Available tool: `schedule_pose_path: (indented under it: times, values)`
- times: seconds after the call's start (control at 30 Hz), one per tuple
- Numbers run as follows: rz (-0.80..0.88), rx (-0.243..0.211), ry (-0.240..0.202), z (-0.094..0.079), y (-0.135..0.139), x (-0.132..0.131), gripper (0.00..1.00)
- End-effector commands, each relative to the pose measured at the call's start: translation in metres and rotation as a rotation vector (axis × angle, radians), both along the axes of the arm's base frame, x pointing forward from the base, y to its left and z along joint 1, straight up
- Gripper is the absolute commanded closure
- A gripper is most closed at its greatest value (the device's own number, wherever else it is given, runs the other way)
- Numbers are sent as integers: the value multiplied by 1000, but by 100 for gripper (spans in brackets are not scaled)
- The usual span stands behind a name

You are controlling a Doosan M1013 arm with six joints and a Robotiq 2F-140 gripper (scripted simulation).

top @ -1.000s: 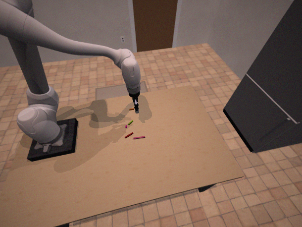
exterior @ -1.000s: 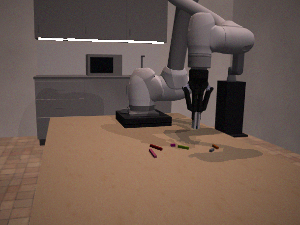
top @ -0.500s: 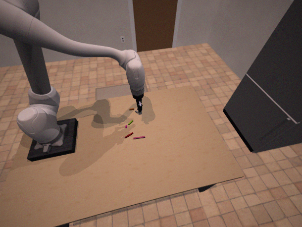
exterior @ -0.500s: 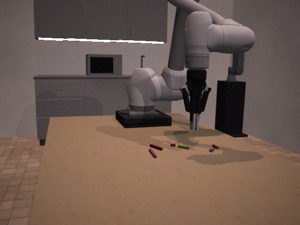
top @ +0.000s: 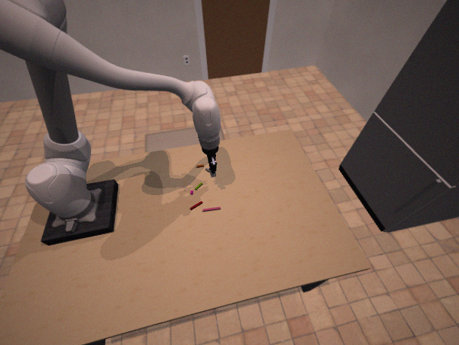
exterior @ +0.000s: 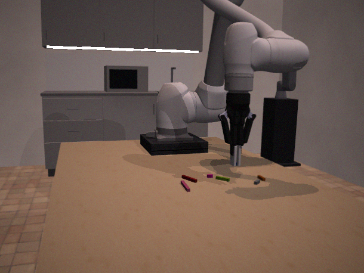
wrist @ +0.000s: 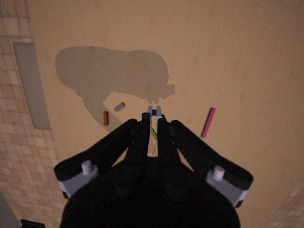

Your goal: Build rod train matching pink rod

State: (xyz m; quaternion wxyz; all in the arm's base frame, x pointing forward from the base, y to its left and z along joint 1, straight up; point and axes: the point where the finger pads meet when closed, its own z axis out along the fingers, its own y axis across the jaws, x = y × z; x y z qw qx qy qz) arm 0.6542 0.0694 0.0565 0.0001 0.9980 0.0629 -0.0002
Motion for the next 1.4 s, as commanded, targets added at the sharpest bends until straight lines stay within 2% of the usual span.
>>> schedule_pose_path:
  times: [0.0,0.1,0.17,0.37,0.53,1.37]
  values:
    - [0,0,0,-12,0,0,97]
    - [0,0,0,-25,0,0,97]
    - [0,0,0,-25,0,0,97]
    - [0,0,0,-49,0,0,97]
    - [0,0,0,-60,0,1,97]
    - [0,0,0,-63,0,1,97]
